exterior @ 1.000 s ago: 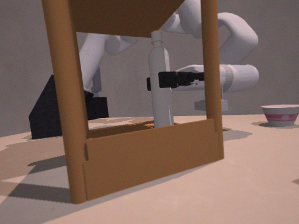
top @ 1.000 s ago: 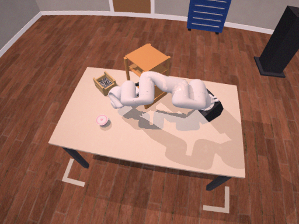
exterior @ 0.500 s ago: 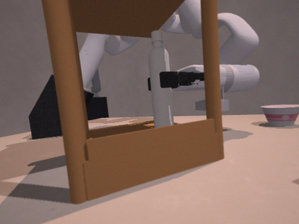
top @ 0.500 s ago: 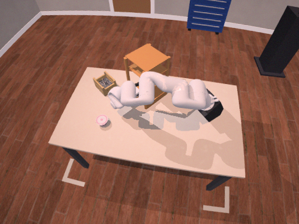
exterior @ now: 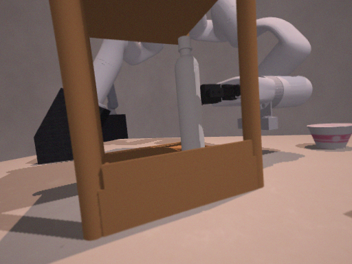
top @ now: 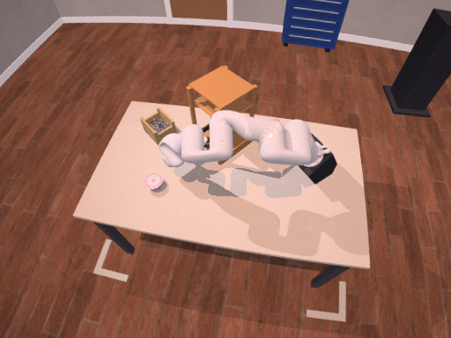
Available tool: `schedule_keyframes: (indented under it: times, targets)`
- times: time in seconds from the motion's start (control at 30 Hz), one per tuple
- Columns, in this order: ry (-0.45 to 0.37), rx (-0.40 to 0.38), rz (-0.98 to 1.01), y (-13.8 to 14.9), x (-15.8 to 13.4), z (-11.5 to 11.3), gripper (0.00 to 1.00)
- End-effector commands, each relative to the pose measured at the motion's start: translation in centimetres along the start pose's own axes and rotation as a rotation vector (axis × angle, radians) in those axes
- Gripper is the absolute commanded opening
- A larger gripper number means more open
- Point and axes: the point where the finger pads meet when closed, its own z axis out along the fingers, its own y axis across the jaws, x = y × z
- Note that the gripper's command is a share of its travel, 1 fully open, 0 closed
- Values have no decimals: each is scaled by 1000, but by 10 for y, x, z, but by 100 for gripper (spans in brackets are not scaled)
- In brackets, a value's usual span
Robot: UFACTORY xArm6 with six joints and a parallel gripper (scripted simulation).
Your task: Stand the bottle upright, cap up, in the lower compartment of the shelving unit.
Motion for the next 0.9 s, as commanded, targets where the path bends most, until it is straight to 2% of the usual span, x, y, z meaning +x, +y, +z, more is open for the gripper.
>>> schedule_keyframes:
  times: [0.0, 0.37, 0.43, 0.87]
  targets:
    - [1, 1, 3, 1, -1, -15, 67]
    - [1, 1, 3, 1, -1, -53, 67]
    - [1, 1, 3, 1, -1, -53, 67]
    - [1, 1, 3, 1, -1, -89, 67]
